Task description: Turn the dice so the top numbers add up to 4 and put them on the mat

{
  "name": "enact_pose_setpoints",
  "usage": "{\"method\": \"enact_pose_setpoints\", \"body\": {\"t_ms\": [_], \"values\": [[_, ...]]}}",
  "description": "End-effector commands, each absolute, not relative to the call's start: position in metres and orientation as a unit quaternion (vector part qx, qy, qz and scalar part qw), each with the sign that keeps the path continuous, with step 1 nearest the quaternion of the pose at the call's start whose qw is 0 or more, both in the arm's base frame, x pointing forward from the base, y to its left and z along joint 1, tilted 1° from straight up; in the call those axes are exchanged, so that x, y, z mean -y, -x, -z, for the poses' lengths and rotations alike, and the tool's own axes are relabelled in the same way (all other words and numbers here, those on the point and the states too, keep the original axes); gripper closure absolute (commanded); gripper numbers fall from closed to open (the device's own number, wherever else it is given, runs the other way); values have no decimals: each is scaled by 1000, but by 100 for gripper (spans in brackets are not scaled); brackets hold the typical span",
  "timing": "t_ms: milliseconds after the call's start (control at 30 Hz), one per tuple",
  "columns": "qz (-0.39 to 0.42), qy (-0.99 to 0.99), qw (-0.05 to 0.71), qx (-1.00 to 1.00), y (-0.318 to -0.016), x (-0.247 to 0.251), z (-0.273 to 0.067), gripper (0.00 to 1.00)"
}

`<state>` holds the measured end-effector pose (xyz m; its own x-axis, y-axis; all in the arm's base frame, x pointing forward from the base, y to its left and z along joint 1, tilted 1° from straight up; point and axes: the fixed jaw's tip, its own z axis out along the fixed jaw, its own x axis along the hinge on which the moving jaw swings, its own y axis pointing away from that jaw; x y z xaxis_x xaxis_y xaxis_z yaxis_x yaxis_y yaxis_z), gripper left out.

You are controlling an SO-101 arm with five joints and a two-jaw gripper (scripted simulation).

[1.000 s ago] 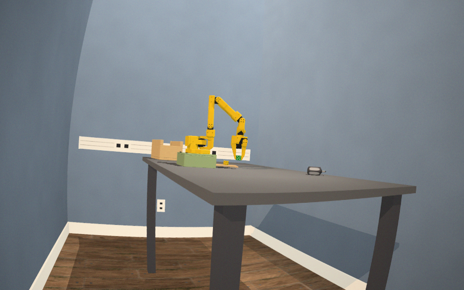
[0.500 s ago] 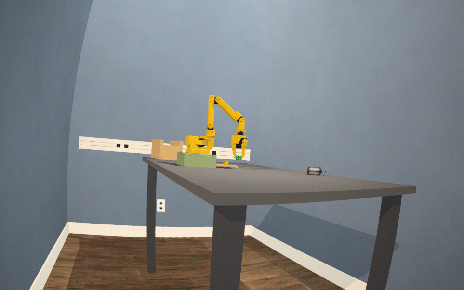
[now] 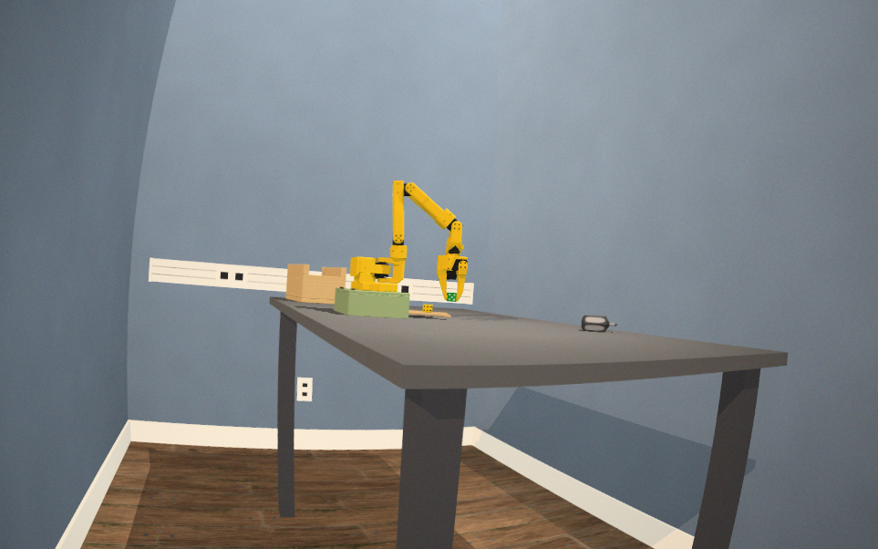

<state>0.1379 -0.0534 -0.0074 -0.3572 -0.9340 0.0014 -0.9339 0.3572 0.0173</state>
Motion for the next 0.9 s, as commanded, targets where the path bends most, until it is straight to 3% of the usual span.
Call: {"method": "enact_pose_setpoints", "body": {"t_ms": [0, 867], "values": [[0, -566, 0, 824, -139, 52, 7, 100], [0, -566, 0, 824, -139, 52, 17, 100]]}}
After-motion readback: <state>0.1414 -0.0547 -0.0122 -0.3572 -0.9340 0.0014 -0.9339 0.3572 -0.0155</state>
